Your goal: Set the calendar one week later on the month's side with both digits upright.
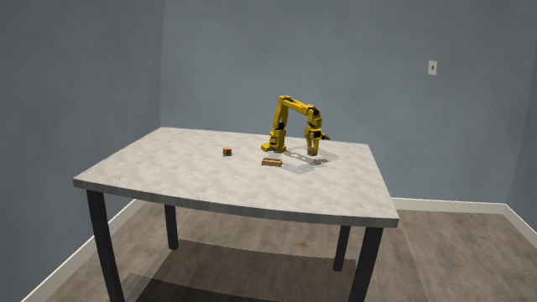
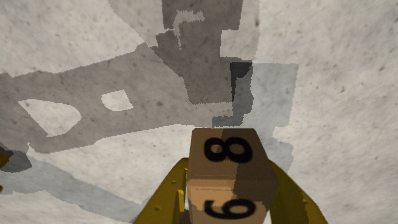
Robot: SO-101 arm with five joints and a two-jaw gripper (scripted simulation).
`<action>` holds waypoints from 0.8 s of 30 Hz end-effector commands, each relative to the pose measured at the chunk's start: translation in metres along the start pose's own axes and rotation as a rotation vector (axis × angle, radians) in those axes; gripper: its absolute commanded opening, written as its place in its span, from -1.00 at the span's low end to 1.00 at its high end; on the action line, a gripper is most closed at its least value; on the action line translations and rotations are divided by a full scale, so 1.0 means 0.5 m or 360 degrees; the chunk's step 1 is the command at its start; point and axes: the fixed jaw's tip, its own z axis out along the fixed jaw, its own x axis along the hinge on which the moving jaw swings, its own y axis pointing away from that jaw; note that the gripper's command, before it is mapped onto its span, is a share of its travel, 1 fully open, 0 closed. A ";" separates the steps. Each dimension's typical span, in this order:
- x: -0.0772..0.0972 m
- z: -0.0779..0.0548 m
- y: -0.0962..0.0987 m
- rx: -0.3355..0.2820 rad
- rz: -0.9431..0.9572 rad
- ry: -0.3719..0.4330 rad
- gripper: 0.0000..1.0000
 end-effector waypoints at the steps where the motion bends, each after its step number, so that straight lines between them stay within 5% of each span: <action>1: -0.006 -0.005 -0.004 0.0037 -0.0023 -0.0013 -1.00; 24: -0.006 0.009 -0.004 0.0037 -0.0023 -0.0013 -1.00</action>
